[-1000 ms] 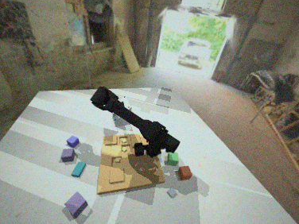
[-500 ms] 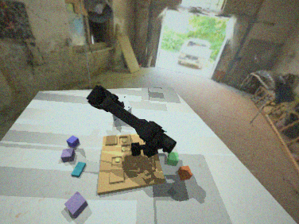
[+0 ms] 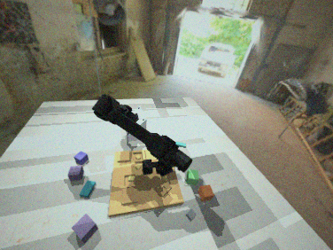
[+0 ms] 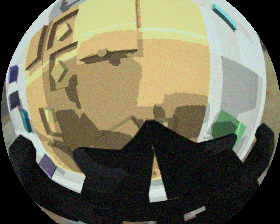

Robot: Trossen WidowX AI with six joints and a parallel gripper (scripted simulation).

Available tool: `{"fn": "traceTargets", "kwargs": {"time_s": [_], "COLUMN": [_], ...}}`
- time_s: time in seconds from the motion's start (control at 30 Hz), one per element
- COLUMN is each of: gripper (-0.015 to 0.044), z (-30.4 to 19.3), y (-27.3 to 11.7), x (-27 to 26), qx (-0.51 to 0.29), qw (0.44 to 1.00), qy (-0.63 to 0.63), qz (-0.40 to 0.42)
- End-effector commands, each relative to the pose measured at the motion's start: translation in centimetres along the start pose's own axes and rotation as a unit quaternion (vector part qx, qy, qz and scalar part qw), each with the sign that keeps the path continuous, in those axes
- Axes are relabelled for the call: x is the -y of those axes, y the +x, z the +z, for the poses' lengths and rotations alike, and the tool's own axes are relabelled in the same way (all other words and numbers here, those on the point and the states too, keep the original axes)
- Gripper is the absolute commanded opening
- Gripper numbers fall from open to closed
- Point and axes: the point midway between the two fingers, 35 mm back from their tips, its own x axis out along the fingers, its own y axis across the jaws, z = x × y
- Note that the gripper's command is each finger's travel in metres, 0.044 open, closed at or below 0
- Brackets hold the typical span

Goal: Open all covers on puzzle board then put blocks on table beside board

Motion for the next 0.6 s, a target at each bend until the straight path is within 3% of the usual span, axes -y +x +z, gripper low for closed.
{"fn": "traceTargets", "kwargs": {"time_s": [0.0, 0.57], "gripper": [0.0, 0.0], "z": [-0.1, -0.6], "y": [0.2, 0.2], "x": [-0.7, -2.5], "qx": [0.001, 0.001], "qw": [1.0, 1.0], "qy": [-0.001, -0.001], "qz": [0.003, 0.004]}}
